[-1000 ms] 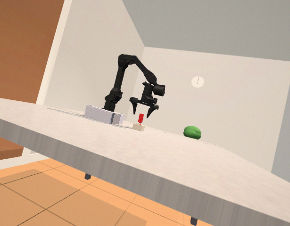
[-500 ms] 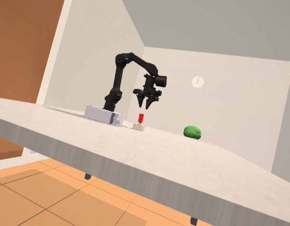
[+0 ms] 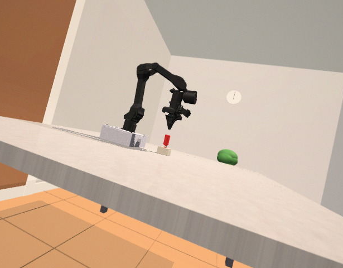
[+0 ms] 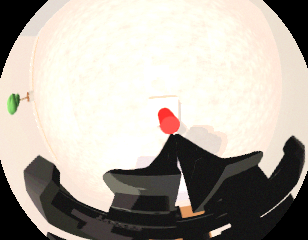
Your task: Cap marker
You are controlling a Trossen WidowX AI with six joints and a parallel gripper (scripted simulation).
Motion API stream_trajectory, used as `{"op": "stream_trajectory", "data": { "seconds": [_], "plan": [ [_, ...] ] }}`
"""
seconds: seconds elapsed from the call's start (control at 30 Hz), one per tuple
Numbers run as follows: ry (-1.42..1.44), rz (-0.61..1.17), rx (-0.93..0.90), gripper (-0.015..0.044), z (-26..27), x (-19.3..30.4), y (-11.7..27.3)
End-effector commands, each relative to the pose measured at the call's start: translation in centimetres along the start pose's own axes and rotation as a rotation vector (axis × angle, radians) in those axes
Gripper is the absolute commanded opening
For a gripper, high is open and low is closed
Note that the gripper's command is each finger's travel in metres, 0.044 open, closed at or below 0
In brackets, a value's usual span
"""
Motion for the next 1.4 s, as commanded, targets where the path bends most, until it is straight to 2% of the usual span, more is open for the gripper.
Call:
{"op": "stream_trajectory", "data": {
  "seconds": [0.0, 1.0, 1.23, 1.37],
  "plan": [
    [0.011, -0.001, -0.004, 0.0, 0.0, 0.0, 0.0],
    [0.011, -0.001, -0.004, 0.0, 0.1, -0.1, -4.1],
    [0.006, -0.011, 0.001, 0.0, 0.0, -0.1, -3.3],
    [0.006, -0.01, 0.0, 0.0, -0.1, -0.5, 0.9]
  ]
}}
Point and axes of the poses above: the point midway between the two fingers, 35 mm back from their tips, its own y axis back along the fingers, its own z axis across the jaws, x = y × z, the point moved 9 cm from there along y, back along the fingers, and after that the axes turned 10 degrees about y, right-handed, at the moved point
